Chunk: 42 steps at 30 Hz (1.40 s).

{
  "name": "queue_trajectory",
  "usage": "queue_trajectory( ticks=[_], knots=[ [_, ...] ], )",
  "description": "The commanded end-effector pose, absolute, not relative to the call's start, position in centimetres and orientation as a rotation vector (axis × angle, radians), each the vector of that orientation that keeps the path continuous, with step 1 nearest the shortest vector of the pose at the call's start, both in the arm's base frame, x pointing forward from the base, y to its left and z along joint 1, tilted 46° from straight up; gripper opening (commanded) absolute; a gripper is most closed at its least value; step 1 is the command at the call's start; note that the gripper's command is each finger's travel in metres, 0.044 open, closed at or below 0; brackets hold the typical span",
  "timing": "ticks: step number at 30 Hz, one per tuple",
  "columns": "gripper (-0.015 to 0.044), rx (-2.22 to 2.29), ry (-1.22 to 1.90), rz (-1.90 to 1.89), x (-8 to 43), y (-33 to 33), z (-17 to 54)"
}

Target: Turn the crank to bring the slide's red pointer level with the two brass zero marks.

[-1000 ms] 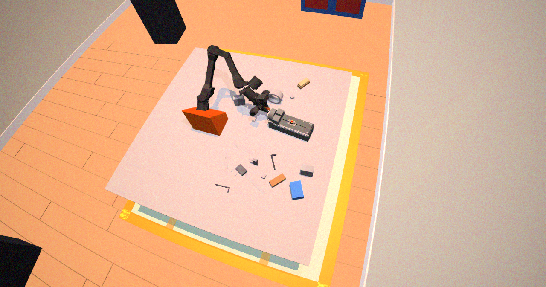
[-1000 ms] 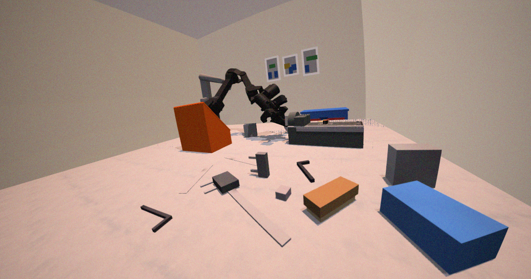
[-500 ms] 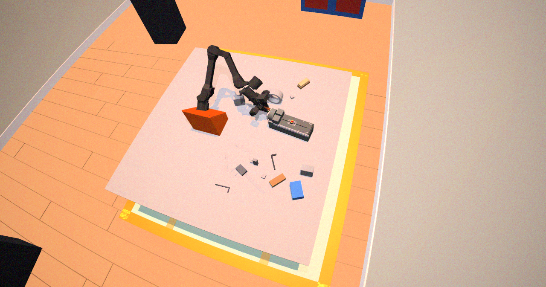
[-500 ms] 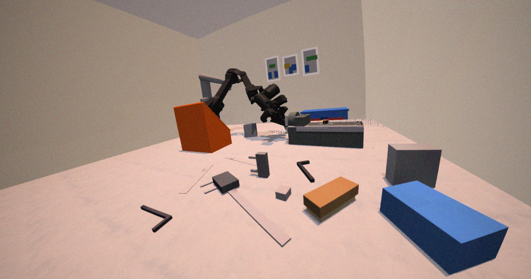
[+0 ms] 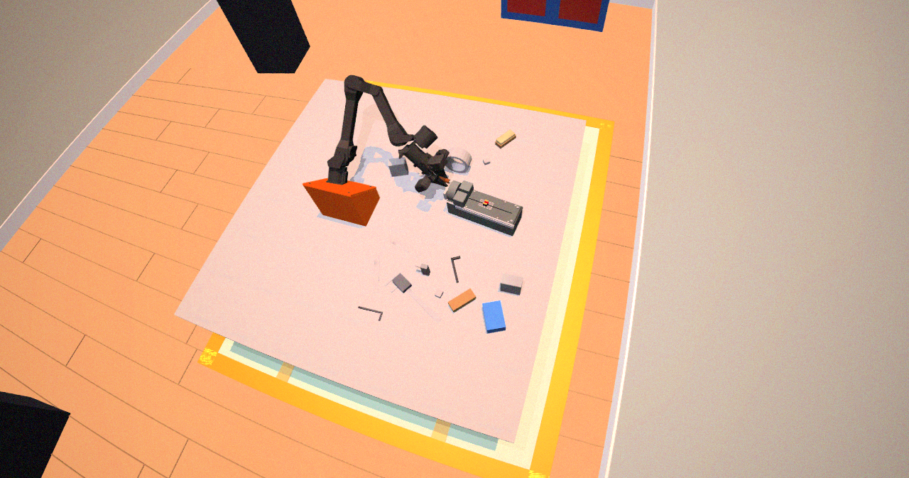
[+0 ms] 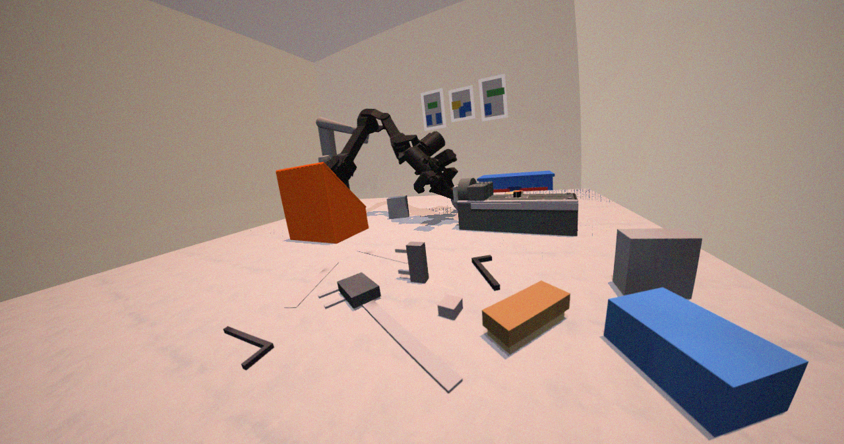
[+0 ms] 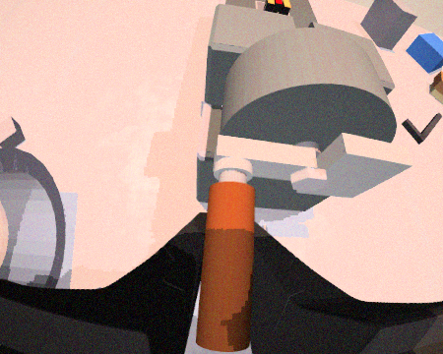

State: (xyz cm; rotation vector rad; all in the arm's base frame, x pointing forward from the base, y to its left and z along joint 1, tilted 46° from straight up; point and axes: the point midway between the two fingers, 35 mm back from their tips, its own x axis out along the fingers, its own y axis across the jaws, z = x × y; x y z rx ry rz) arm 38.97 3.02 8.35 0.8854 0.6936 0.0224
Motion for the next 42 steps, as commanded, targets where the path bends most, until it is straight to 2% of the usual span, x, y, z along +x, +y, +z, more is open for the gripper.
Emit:
queue_trajectory(
  ticks=[1,42],
  knots=[
    [0.0000,0.885,0.688,0.023,38.9,2.6,8.8],
    [0.0000,0.883,0.689,0.022,38.1,0.1,9.1]
  ],
)
